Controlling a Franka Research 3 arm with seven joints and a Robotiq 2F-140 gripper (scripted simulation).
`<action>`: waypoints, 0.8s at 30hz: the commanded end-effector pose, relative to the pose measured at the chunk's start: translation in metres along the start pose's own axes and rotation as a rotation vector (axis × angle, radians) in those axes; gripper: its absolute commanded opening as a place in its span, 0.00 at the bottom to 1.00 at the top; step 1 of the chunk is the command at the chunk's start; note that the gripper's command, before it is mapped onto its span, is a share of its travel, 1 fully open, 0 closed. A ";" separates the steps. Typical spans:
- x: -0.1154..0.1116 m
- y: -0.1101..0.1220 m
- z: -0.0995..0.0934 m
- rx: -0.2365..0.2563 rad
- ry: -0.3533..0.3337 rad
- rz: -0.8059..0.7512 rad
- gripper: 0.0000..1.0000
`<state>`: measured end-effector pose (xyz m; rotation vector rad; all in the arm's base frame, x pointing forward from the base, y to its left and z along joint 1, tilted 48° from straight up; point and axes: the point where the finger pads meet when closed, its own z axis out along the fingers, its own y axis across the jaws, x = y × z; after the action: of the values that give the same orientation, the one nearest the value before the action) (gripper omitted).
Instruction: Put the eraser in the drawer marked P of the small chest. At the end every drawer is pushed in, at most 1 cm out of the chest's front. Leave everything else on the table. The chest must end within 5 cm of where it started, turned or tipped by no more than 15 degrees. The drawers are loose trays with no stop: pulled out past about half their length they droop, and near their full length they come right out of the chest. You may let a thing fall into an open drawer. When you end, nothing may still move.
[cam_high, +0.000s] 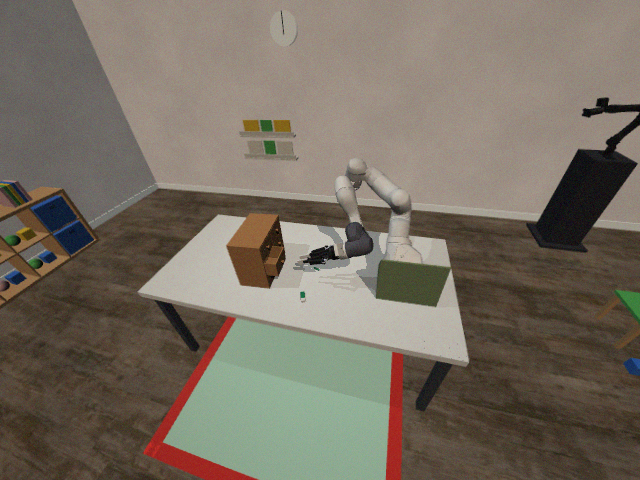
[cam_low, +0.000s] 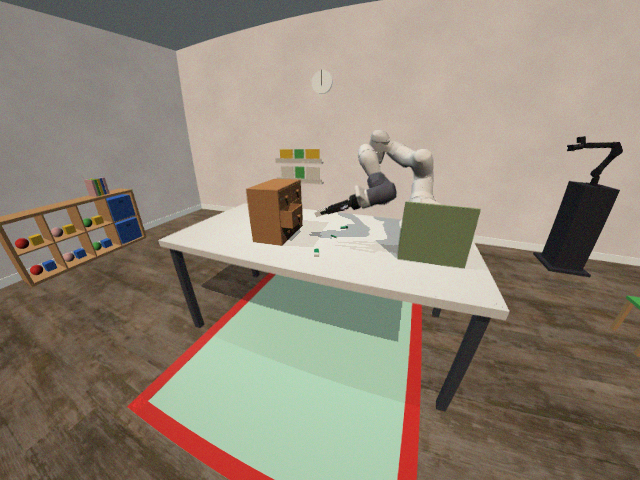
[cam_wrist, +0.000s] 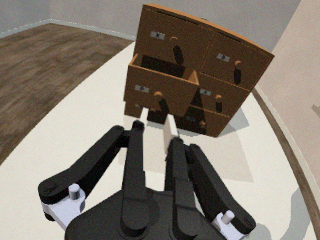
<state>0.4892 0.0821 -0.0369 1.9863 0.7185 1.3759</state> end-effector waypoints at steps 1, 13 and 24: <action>-0.001 0.000 -0.003 0.001 -0.033 -0.005 0.20; 0.005 0.000 -0.019 0.000 -0.183 -0.005 0.20; 0.017 0.000 -0.046 0.000 -0.427 -0.005 0.20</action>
<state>0.4631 0.1055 -0.0092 2.1607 0.4955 1.0649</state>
